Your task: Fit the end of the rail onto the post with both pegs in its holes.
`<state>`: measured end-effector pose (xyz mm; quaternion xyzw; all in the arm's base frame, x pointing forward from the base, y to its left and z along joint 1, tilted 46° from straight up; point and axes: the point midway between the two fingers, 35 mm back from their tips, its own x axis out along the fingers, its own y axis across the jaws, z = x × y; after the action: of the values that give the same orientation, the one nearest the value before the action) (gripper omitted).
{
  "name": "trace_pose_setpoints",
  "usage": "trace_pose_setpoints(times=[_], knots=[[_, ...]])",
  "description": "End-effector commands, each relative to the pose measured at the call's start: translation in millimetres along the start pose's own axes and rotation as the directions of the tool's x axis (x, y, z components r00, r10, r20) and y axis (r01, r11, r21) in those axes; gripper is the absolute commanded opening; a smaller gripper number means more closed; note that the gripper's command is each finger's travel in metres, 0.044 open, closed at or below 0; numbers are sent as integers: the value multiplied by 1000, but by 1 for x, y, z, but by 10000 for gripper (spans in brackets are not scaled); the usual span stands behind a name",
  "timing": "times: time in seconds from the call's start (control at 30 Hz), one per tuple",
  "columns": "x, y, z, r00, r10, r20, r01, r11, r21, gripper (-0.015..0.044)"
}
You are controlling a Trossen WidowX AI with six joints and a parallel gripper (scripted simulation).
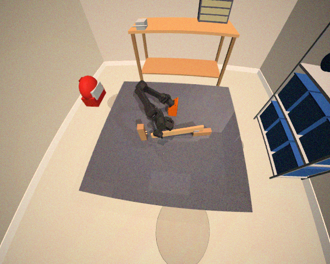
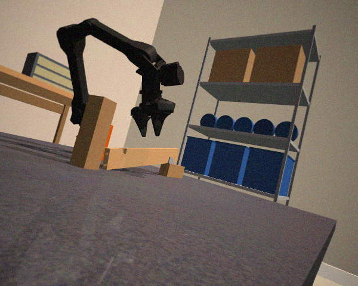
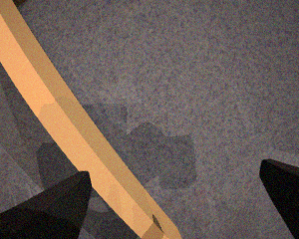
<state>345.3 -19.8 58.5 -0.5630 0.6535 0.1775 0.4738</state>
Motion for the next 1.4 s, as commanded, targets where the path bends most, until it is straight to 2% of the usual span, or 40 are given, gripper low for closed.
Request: trace_pose_setpoints(times=[0.0, 0.43, 1.37], knots=[[20, 36, -29, 969, 84, -234, -192, 850, -491, 440], [20, 37, -30, 969, 84, -233, -192, 850, -491, 440], [64, 39, -40, 969, 85, -231, -191, 851, -488, 440]])
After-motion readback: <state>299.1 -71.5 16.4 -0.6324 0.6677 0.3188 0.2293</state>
